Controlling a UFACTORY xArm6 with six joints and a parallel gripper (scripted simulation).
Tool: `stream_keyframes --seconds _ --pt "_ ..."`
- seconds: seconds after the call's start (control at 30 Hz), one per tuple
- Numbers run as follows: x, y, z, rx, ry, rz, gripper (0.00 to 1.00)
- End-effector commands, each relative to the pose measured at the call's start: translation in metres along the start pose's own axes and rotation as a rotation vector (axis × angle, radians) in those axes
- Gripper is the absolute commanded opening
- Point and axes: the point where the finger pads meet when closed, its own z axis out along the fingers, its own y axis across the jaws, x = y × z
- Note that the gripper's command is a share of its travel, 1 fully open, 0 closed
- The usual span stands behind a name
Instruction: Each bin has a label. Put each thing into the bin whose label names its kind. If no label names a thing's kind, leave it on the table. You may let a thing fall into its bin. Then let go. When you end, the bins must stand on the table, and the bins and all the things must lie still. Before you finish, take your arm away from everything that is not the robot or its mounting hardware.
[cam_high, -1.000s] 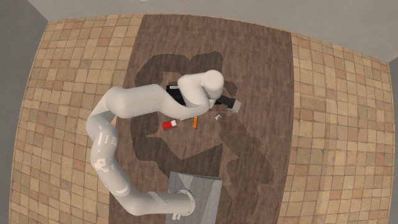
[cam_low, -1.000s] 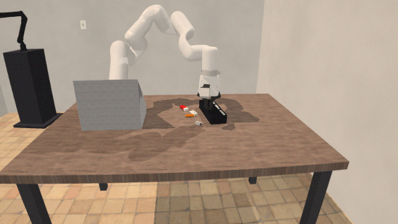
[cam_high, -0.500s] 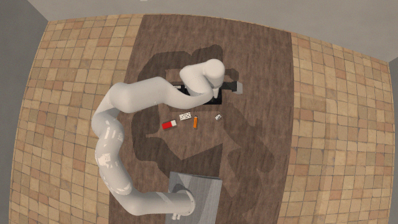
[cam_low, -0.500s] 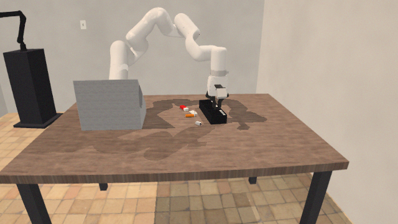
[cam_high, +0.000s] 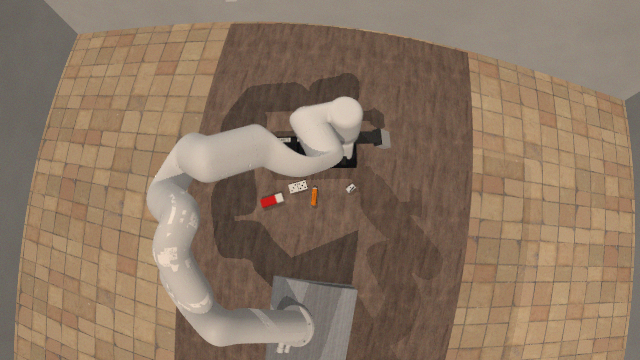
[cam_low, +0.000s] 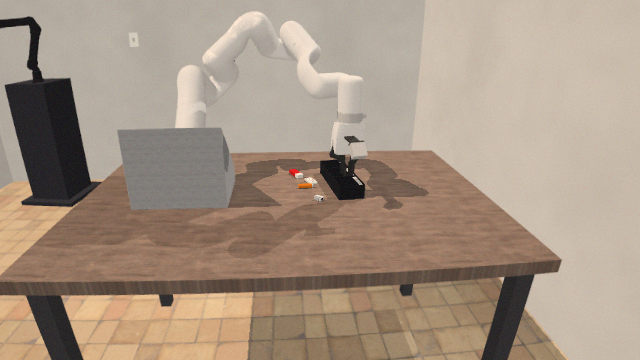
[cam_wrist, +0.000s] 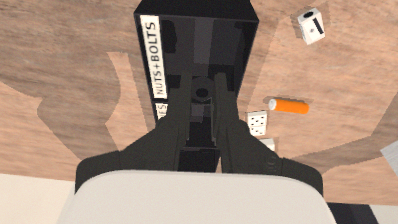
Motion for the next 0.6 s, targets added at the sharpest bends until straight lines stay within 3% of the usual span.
stream_keyframes --seconds 0.0,0.4,0.57 --pt "0.0 0.0 -0.002 0.004 0.002 -0.002 0.0" --pt "0.0 0.001 -0.002 0.004 0.002 -0.002 0.0" --pt "0.0 0.001 0.008 0.004 0.002 -0.002 0.0"
